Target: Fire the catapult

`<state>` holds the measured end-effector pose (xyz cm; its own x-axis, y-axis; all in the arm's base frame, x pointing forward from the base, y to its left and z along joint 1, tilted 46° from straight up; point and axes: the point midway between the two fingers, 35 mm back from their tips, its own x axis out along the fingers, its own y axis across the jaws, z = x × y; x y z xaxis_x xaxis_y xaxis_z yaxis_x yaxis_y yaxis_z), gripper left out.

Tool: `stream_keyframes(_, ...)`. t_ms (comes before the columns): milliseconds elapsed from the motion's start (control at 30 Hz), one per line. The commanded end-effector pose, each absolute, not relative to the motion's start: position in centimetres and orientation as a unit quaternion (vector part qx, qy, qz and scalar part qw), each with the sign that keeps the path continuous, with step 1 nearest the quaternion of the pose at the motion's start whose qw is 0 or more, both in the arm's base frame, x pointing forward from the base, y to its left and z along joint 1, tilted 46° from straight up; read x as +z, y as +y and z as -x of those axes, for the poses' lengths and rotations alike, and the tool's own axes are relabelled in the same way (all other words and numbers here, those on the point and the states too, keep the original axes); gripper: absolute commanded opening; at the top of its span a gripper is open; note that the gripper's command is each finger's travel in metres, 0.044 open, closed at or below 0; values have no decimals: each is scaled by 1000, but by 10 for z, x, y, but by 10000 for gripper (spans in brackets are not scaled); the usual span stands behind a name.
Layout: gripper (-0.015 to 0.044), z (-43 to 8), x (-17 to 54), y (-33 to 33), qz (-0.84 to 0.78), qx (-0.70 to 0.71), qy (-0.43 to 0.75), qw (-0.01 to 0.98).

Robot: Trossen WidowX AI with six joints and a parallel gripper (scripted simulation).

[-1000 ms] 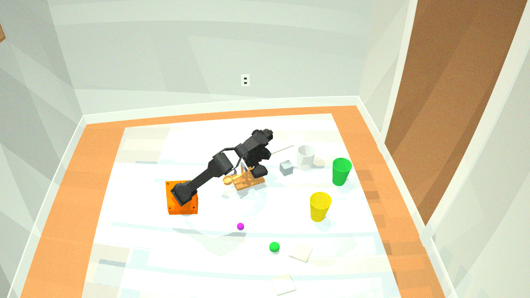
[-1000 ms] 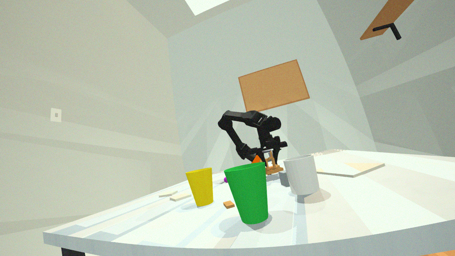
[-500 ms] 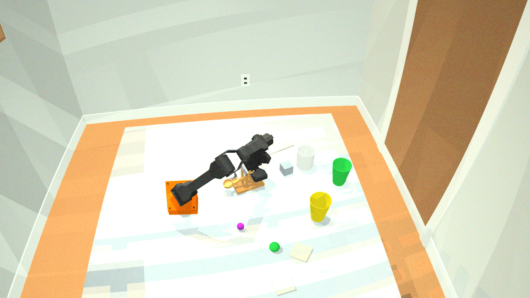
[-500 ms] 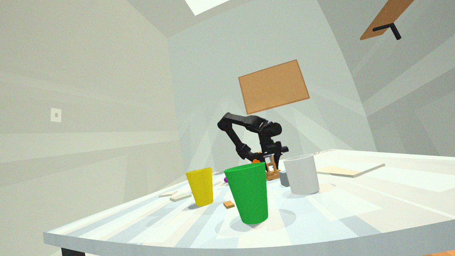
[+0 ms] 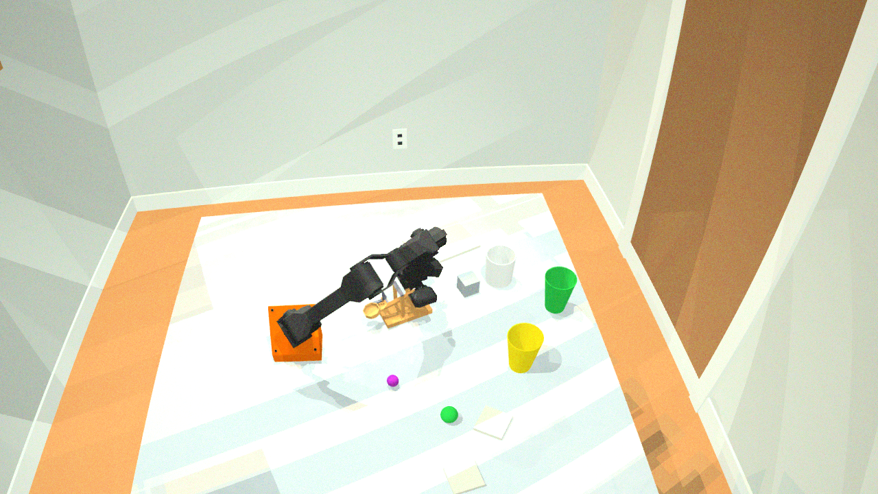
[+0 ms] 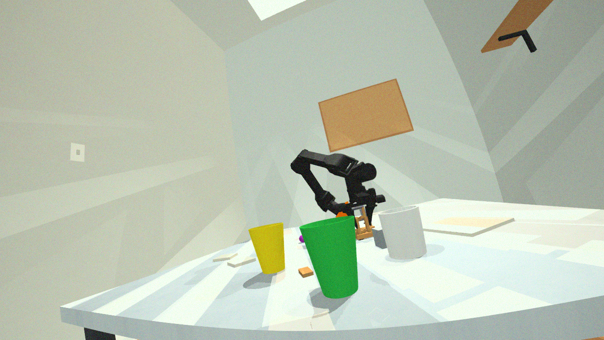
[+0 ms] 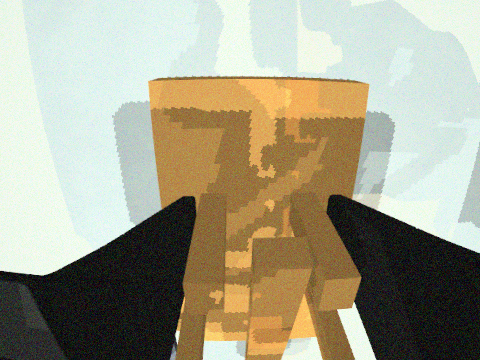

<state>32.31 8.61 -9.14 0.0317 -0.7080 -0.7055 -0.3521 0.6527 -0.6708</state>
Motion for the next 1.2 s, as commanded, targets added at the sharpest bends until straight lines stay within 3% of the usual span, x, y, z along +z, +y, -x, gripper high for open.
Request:
stream_keyframes(0,263,-323,-91,87,390,-147,680,604)
stream_keyframes(233,440,-325,-75,105,389,-146,680,604)
stream_keyframes(433,440,-319,-21,158,389,-146,680,604)
stream_keyframes(1167,440,-320,-60,119,392,-145,678,605)
